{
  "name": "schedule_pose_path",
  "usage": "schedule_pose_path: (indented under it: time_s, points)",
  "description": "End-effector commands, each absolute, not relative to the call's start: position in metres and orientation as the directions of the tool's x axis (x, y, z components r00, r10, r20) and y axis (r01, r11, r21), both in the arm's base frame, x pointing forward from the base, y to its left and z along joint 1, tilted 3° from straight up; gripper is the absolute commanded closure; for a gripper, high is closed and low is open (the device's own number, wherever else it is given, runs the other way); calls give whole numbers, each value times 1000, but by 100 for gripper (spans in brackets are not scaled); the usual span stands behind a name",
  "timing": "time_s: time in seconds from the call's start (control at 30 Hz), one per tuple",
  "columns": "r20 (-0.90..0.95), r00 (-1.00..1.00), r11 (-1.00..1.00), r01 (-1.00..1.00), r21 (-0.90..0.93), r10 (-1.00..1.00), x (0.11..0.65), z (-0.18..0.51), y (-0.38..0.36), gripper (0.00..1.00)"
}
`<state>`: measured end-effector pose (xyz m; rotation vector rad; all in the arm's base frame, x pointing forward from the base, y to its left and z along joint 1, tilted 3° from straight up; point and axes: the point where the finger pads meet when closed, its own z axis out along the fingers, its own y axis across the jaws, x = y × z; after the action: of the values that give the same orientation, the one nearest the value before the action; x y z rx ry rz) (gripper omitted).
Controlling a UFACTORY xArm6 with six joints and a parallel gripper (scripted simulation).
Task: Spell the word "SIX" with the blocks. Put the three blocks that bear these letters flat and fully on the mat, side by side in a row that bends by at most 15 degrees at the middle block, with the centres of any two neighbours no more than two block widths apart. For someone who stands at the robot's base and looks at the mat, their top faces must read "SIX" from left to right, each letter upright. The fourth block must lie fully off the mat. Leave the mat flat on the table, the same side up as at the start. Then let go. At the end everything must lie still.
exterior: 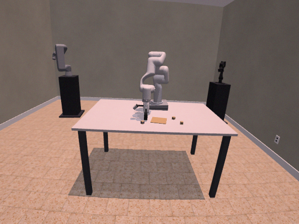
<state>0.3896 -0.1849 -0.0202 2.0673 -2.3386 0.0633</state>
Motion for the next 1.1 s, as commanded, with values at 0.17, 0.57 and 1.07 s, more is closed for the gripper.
schedule_pose_path:
  time_s: [0.17, 0.57, 1.07]
  points:
    - [43, -123, 122, -992, -21, -991, 391, -19, -186, 79]
    - [43, -123, 122, -992, -21, -991, 391, -19, -186, 79]
    - [43, -123, 122, -992, -21, -991, 391, -22, -186, 79]
